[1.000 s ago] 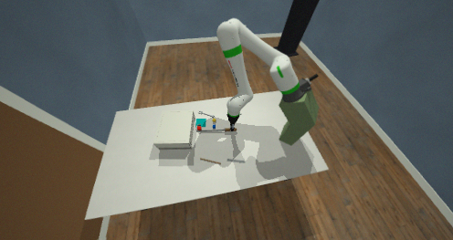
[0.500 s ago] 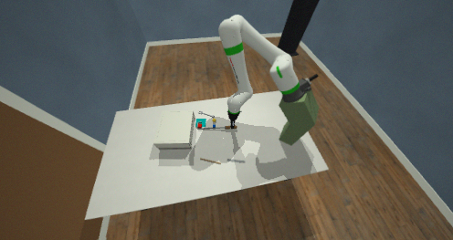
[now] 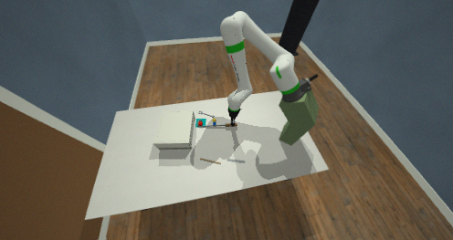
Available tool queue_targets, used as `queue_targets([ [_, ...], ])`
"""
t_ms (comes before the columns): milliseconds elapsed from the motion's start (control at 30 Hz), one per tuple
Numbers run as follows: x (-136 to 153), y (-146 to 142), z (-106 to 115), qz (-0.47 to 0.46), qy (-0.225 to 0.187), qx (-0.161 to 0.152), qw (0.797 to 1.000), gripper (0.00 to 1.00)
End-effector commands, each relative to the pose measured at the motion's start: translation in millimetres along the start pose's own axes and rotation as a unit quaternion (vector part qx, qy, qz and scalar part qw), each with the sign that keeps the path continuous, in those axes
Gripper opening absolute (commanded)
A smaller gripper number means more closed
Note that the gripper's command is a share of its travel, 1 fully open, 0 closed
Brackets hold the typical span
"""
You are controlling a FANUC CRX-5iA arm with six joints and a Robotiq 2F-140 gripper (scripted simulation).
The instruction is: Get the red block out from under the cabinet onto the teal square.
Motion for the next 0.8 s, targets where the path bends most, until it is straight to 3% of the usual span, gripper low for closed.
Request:
queue_targets([
  [0,0.8,5.4,0.1,0.000,0.000,-0.001,1.000,0.00],
  [767,2.8,20.0,0.0,0.000,0.000,-0.001,1.000,0.00],
])
Point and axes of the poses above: the point where the finger pads meet when closed, its own z axis back along the fingers, its own y axis across the jaws, x = y × z, the point moved 7 cm from there along z, back along the fingers, and after that the axes turned 1 degree about -z, right-handed, at the moved point
